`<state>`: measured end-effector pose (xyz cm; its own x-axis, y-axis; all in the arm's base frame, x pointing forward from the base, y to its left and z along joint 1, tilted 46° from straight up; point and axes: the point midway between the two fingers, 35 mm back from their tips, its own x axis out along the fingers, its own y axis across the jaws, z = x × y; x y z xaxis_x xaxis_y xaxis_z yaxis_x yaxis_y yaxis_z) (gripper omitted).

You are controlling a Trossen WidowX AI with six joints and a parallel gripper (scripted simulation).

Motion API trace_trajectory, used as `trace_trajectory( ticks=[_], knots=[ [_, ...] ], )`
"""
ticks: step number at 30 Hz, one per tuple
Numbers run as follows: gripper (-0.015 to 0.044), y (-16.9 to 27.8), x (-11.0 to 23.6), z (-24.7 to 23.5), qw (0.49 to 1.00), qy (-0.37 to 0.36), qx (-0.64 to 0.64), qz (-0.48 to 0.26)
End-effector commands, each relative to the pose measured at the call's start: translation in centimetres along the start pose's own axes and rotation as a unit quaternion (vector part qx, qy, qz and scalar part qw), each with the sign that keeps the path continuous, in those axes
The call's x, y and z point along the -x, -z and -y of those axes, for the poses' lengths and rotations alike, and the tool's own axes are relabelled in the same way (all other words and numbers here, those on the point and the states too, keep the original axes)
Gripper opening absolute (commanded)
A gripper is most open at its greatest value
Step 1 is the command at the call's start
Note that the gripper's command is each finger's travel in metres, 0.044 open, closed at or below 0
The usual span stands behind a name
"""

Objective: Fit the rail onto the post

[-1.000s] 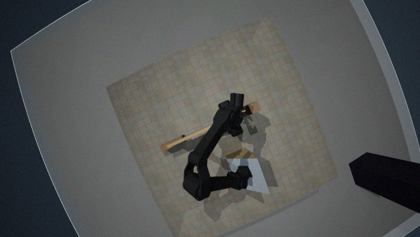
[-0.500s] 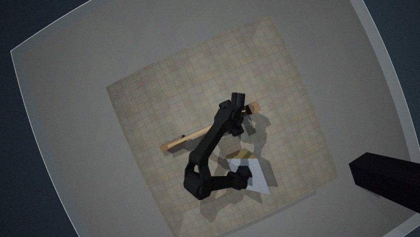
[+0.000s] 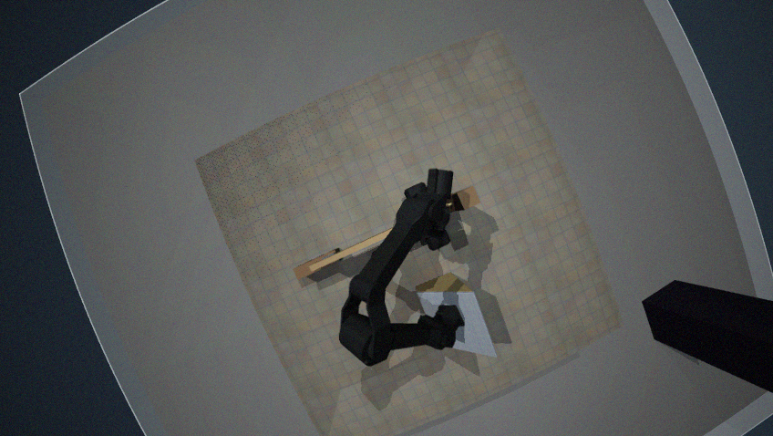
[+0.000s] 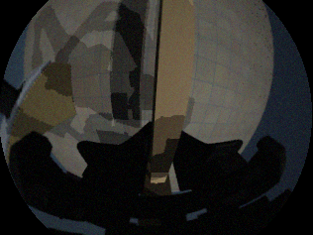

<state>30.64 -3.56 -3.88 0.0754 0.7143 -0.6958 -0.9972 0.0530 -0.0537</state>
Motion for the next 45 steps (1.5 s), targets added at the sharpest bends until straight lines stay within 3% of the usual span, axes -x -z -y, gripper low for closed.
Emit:
trace_trajectory(
  ticks=[1, 45],
  knots=[
    [0.0, 0.3, 0.4, 0.3, 1.0, 0.006, 0.001, -0.001],
    [0.0, 1.5, 0.3, 0.3, 1.0, 0.006, 0.001, -0.002]
  ],
)
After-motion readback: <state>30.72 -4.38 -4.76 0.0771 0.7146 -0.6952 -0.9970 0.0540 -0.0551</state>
